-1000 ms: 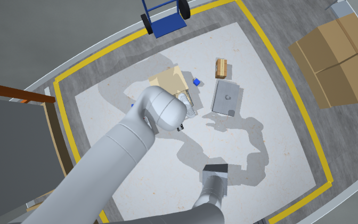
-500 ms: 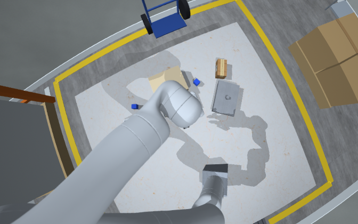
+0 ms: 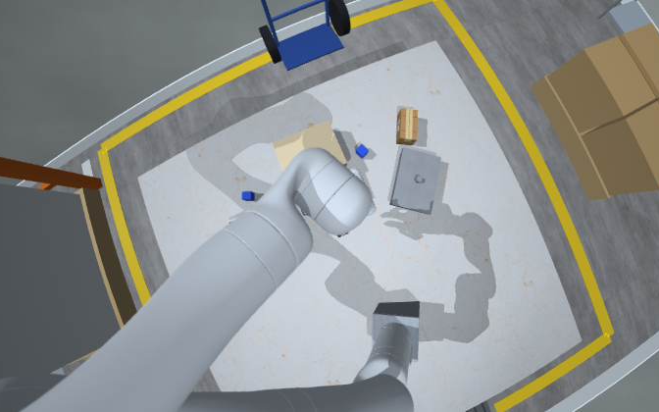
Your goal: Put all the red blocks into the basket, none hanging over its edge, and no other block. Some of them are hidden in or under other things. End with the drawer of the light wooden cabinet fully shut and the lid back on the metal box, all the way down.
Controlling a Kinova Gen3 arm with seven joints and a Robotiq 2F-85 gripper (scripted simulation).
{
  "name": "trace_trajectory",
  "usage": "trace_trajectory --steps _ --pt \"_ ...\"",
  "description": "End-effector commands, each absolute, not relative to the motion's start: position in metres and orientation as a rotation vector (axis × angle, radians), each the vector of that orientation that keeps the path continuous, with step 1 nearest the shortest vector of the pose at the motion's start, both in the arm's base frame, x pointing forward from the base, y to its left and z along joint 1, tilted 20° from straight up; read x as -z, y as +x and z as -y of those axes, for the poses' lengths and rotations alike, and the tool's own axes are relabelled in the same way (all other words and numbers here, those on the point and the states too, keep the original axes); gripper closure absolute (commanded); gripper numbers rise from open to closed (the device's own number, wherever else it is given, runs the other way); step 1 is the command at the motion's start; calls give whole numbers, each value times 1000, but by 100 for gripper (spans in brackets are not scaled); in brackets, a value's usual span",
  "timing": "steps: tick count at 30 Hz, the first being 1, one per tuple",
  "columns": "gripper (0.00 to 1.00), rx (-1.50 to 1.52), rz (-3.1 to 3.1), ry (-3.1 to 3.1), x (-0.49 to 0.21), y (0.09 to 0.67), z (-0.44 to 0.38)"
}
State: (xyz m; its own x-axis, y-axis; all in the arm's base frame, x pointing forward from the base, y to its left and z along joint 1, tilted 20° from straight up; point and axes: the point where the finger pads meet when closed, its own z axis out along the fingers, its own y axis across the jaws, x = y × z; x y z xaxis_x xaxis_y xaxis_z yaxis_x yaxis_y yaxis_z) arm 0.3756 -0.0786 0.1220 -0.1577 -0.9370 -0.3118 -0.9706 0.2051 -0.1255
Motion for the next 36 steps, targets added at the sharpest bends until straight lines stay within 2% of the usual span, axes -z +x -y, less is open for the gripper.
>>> trace_trajectory --steps 1,36 --pt "70 -146 -2165 -1792 -122 376 79" --pt "70 -146 -2165 -1792 -99 381 72"
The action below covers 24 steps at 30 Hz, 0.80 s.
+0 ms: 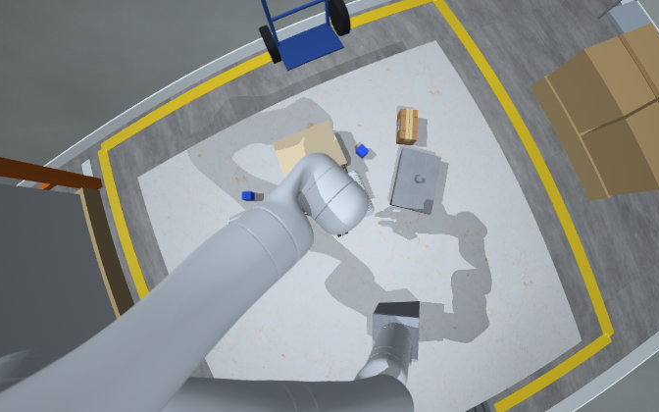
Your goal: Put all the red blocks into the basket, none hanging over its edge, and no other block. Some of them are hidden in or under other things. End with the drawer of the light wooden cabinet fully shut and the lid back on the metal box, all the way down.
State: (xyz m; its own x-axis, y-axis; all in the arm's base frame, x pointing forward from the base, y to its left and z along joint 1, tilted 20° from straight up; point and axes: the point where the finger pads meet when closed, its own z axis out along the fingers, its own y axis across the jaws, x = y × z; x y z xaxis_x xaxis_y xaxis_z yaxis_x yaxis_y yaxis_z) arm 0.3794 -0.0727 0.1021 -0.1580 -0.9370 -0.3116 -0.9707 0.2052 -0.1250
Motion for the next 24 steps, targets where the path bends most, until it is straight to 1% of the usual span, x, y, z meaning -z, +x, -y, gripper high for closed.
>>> trace_trajectory --steps 1,24 --pt "70 -146 -2165 -1792 -96 381 71" --pt "70 -146 -2165 -1792 -45 391 56"
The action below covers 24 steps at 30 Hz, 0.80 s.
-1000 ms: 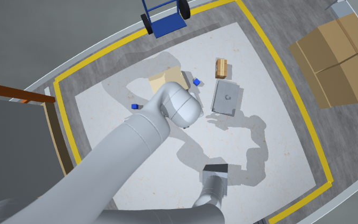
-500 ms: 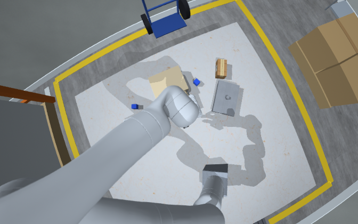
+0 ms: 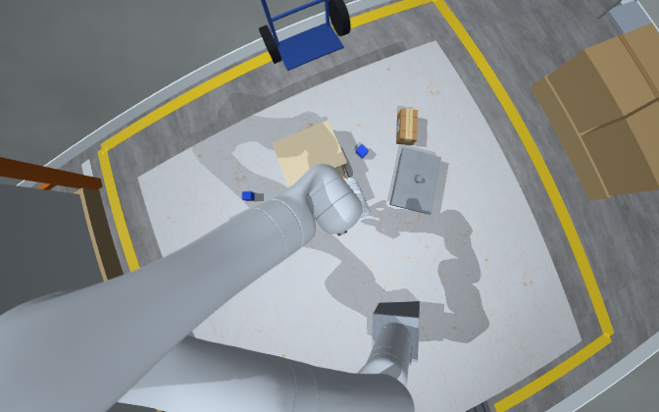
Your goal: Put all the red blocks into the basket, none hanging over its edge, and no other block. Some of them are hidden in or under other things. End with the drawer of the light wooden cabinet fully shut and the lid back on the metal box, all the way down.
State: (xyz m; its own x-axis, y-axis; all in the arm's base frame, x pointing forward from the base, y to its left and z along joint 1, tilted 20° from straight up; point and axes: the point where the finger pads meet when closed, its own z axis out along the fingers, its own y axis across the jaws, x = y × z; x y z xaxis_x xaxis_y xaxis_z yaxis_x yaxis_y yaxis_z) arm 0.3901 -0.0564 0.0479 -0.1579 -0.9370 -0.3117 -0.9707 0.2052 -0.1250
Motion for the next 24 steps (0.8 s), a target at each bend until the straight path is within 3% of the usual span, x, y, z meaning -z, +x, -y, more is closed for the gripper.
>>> trace_trajectory --steps 1,24 --pt "70 -146 -2165 -1792 -43 392 55" --pt "70 -146 -2165 -1792 -28 394 51"
